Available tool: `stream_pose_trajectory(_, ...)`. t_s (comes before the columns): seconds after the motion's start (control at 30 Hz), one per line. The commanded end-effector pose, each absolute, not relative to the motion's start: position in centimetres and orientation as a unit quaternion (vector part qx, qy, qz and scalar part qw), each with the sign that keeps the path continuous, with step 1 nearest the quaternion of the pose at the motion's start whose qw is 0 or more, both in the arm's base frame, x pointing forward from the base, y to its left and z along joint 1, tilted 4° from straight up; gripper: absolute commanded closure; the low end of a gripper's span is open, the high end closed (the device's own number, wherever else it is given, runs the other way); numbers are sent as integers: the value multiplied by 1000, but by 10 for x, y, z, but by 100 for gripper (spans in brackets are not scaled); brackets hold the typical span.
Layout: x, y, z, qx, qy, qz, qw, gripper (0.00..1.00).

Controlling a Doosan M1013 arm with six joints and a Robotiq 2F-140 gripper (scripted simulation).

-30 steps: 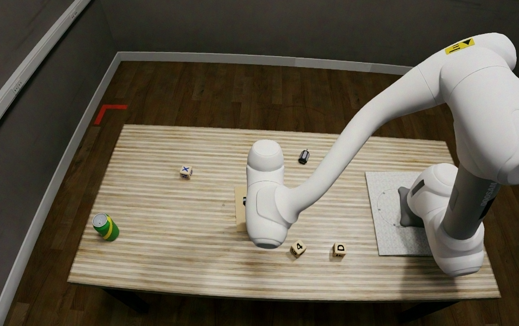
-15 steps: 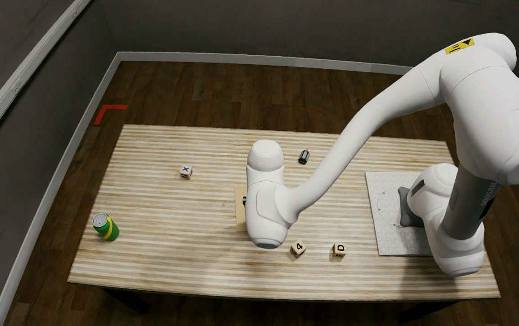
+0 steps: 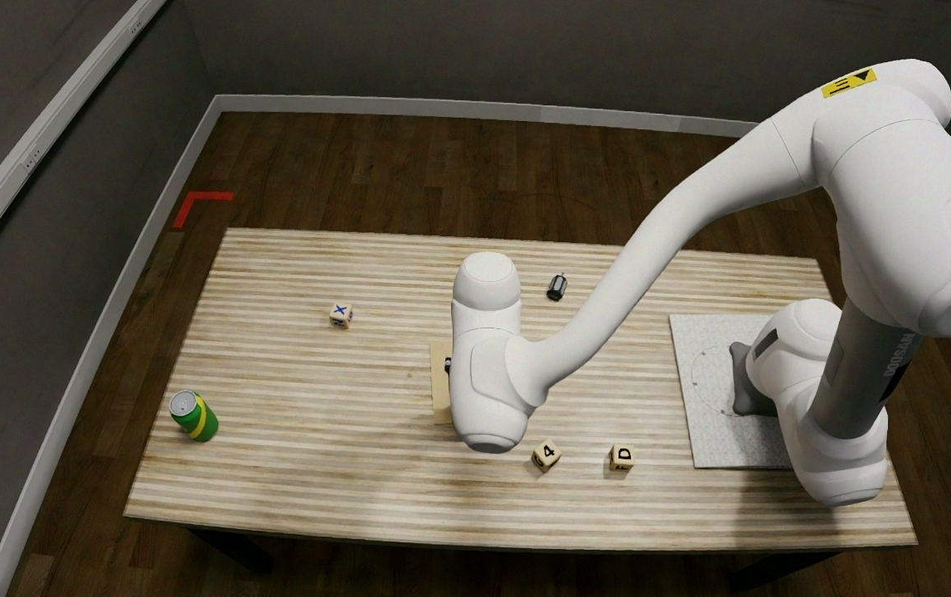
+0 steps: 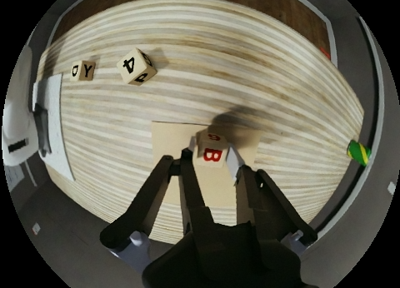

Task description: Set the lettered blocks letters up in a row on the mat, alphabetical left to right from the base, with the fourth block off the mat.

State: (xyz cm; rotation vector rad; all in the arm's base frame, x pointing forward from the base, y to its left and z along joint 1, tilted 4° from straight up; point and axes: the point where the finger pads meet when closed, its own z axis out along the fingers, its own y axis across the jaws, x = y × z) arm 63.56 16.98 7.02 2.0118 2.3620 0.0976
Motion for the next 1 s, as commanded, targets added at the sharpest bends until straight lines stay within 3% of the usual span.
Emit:
stream_pose_trajectory(0.0, 636, 170, 79, 648, 761, 32, 19, 58)
stream_pose_trajectory(0.37, 632, 168, 136, 648, 761, 32, 19, 58)
stream_pose_trajectory(0.73, 630, 168, 152, 648, 761, 32, 19, 58)
stream_pose_trajectory(0.77, 630, 168, 152, 648, 761, 32, 19, 0)
stream_pose_trajectory(0.97, 630, 168, 152, 648, 761, 32, 19, 0)
